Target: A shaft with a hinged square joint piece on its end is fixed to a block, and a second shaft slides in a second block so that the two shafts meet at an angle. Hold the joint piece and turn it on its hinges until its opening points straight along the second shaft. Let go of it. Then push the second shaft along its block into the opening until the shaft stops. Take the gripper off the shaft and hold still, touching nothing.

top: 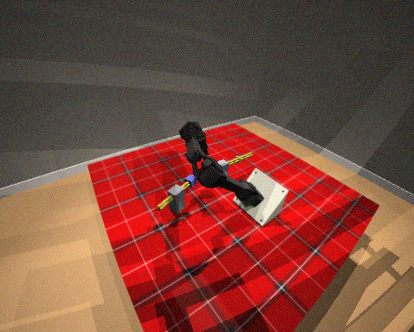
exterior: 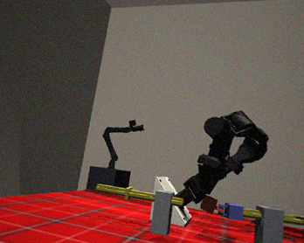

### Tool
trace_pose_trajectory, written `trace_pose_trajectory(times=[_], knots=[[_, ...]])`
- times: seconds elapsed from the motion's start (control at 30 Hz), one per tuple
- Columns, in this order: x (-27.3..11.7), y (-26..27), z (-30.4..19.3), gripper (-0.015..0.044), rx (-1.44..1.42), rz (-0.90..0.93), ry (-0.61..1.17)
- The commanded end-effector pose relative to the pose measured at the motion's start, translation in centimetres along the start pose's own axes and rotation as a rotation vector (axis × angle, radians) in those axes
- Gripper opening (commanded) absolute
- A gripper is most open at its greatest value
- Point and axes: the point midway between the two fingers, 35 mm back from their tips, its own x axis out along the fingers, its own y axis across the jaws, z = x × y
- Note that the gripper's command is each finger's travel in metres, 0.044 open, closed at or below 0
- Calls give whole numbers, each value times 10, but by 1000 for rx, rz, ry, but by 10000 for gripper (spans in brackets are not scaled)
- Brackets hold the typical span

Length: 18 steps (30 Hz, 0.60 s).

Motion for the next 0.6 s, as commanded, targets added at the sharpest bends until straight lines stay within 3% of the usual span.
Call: trace_pose_trajectory(times=[0.0, 0.23, 0.57], knots=[[-37, -3, -7, 440, 108, -94, 15], [-91, 2, -18, 440, 278, -229, 31], [-78, -2, -42, 440, 275, -161, 10]])
